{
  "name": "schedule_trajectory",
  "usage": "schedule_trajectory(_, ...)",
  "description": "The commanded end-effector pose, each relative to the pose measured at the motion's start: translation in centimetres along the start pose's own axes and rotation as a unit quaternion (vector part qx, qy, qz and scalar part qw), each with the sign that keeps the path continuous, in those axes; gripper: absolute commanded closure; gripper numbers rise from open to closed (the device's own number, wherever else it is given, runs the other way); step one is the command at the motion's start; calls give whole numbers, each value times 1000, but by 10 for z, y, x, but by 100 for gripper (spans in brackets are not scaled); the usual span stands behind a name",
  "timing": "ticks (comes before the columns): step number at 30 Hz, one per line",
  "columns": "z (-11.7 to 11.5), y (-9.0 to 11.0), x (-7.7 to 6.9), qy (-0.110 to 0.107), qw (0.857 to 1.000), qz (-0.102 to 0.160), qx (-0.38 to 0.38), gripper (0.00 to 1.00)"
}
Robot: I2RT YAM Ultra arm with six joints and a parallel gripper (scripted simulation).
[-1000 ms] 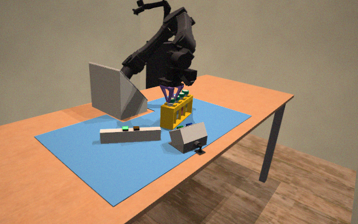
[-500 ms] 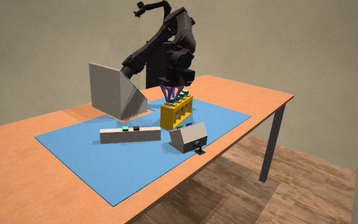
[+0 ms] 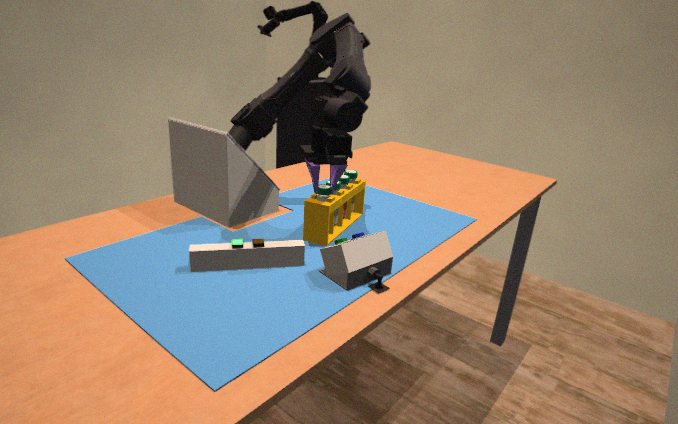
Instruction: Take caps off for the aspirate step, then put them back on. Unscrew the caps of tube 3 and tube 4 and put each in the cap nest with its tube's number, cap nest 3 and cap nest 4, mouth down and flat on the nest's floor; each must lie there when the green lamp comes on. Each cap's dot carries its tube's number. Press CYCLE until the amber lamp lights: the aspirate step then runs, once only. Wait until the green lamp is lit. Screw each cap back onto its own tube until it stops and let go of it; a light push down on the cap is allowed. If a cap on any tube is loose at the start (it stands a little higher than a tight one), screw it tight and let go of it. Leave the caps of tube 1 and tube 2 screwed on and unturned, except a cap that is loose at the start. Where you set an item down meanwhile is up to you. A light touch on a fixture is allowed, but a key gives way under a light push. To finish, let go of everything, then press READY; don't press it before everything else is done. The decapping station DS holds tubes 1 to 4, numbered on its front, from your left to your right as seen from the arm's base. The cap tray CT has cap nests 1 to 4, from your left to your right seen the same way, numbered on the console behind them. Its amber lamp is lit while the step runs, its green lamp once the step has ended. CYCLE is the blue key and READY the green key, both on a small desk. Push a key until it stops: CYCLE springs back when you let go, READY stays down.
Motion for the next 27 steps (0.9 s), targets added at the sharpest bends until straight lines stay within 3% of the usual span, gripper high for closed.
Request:
schedule_trajectory(1,-1,-1,-3,-3,996,-6,84,100)
schedule_trajectory(11,-1,-1,-3,-3,994,-5,110,100)
schedule_trajectory(12,-1,-1,-3,-3,994,-6,110,51)
schedule_trajectory(22,-1,-1,-3,-3,994,-5,110,51)
schedule_trajectory(27,-1,-1,-4,-3,1000,-6,30,51)
Point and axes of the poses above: the point where the finger pads meet when closed, its own x axis out along the fingers, its own z axis across the jaws, y = z × x, the point moved 5 cm from there along -x, back along the fingers, and after that the axes turned 13 degrees about -x, right-handed, at the moved point
